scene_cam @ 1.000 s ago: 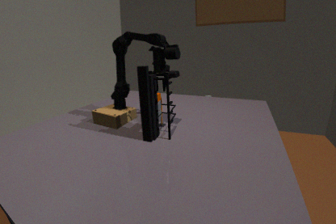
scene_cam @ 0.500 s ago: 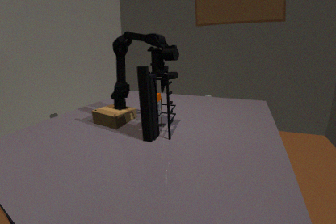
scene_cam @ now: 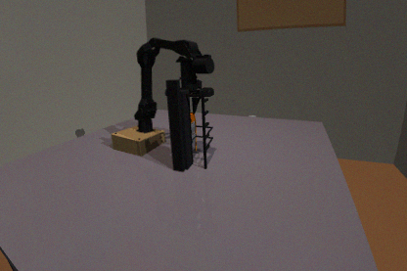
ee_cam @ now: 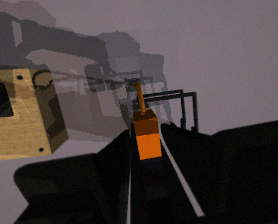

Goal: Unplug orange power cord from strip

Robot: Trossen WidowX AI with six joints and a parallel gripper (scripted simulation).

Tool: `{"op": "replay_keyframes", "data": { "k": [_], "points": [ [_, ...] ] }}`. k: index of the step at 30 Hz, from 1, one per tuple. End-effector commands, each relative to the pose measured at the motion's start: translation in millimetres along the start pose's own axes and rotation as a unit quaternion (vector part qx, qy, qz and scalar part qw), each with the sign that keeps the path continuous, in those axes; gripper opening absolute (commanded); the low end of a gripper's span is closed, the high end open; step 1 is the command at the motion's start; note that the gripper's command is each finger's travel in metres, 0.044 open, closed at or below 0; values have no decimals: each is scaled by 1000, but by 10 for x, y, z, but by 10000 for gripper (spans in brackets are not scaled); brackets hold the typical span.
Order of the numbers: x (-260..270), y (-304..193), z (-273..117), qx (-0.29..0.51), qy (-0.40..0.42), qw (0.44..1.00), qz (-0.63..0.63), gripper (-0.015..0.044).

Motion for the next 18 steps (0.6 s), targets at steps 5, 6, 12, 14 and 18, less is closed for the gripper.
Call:
{"op": "replay_keyframes", "data": {
  "k": [5,6,12,14,18],
  "points": [
    [-10,-6,63,-2,-3,1000,-2,160],
    [-10,-6,79,-2,-3,1000,-2,160],
    [-11,-10,77,1,-3,1000,-1,107],
    [-11,-10,77,1,-3,1000,-1,55],
    [-11,-10,77,1,-3,1000,-1,28]
  ]
}}
Point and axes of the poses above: the point midway between the two fingers, 35 mm back from their tips, its own z axis out along the fingers, its own x axis across the jaws, y = z × x, the point moved 8 cm from there along -z, back along the fingers, and after that the axes turned 9 degrees about -z, right-handed, at the moved point
